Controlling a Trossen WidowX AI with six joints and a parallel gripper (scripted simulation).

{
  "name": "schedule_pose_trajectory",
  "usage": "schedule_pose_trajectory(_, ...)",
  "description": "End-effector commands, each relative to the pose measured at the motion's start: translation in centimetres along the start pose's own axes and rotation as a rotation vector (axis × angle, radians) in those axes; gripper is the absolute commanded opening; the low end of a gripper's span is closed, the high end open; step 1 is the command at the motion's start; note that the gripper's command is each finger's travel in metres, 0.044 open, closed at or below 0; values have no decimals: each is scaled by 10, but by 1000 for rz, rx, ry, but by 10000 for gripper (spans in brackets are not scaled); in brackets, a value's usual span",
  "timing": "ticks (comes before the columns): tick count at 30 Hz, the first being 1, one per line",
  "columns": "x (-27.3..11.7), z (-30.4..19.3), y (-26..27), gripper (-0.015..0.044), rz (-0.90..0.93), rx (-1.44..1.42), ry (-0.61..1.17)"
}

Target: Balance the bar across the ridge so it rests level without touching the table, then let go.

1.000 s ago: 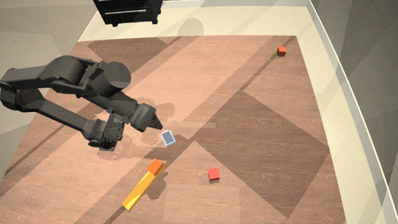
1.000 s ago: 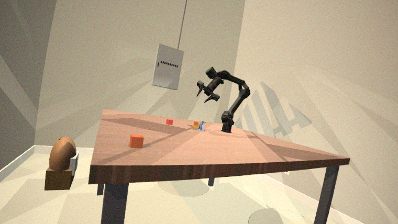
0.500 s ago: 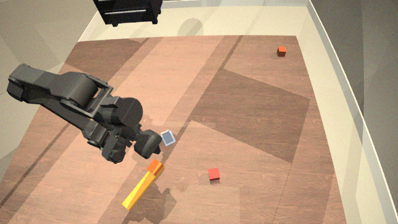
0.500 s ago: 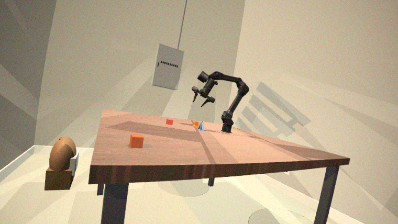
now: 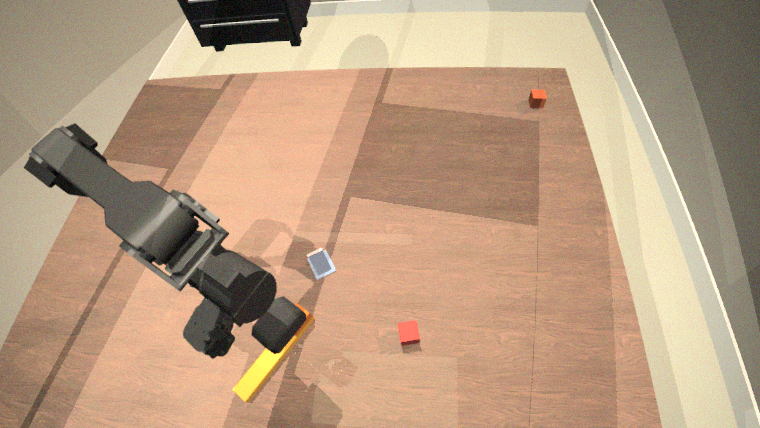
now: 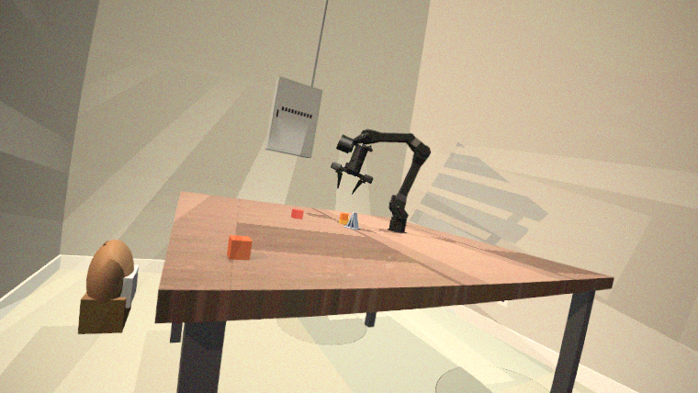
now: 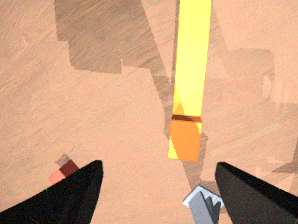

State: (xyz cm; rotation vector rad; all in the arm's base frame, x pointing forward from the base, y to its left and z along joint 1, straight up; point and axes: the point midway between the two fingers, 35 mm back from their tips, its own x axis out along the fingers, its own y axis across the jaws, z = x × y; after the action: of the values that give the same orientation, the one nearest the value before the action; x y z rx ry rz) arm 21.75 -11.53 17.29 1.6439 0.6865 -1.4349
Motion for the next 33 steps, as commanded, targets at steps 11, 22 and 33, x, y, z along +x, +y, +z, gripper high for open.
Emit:
schedule_pose_trajectory(11,25,47,-12,315,-179,2,-13)
schedule_pose_trajectory(22,59,56,-19,315,-210,4,-9)
schedule_pose_trajectory(33,98,56,-30,315,-210,4,-9)
